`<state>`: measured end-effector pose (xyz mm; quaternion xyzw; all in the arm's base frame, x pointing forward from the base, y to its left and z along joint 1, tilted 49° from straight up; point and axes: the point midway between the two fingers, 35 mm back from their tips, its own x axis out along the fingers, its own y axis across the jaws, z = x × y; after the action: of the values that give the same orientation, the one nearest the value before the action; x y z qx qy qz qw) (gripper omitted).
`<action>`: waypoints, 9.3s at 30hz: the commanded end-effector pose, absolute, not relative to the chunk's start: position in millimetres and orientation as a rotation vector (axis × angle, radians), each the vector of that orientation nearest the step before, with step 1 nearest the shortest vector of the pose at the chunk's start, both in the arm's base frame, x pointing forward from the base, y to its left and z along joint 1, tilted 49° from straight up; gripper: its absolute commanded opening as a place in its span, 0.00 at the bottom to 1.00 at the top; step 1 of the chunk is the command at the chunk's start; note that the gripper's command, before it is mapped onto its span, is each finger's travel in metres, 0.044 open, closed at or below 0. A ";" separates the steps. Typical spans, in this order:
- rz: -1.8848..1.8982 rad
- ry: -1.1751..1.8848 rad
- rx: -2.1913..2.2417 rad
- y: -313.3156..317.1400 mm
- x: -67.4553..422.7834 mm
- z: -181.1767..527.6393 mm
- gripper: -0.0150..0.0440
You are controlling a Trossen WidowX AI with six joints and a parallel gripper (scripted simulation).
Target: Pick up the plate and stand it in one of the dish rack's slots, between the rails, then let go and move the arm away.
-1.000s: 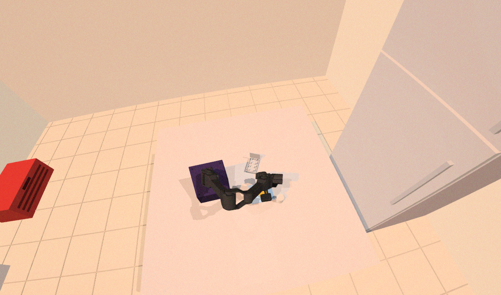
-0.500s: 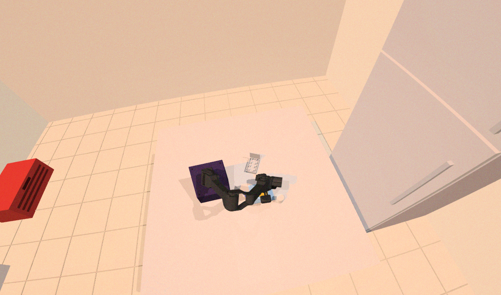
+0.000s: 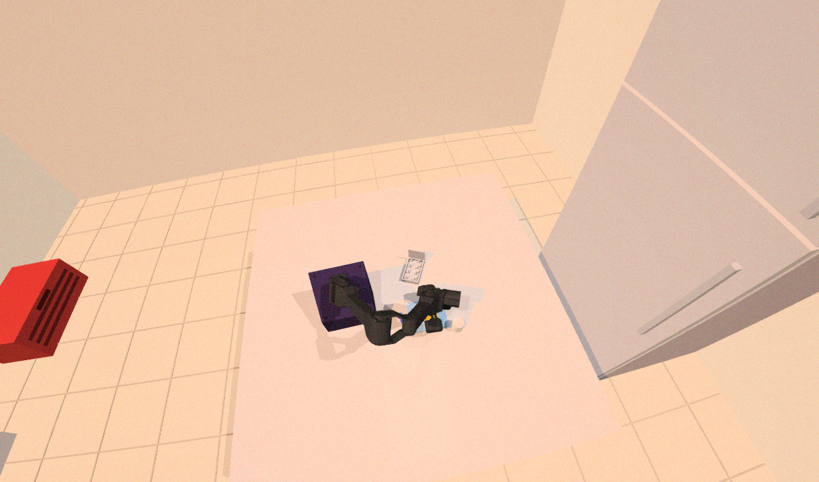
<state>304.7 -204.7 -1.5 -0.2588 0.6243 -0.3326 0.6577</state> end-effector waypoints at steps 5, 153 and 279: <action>-0.747 1.416 -0.588 -204.6 304.8 -2.2 0.74; 0.843 1.130 -0.499 -61.8 244.7 -104.8 0.25; 0.846 0.932 -0.696 13.3 270.4 -58.7 0.93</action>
<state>271.1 12.3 -58.3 -0.3419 0.3880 0.4040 0.7545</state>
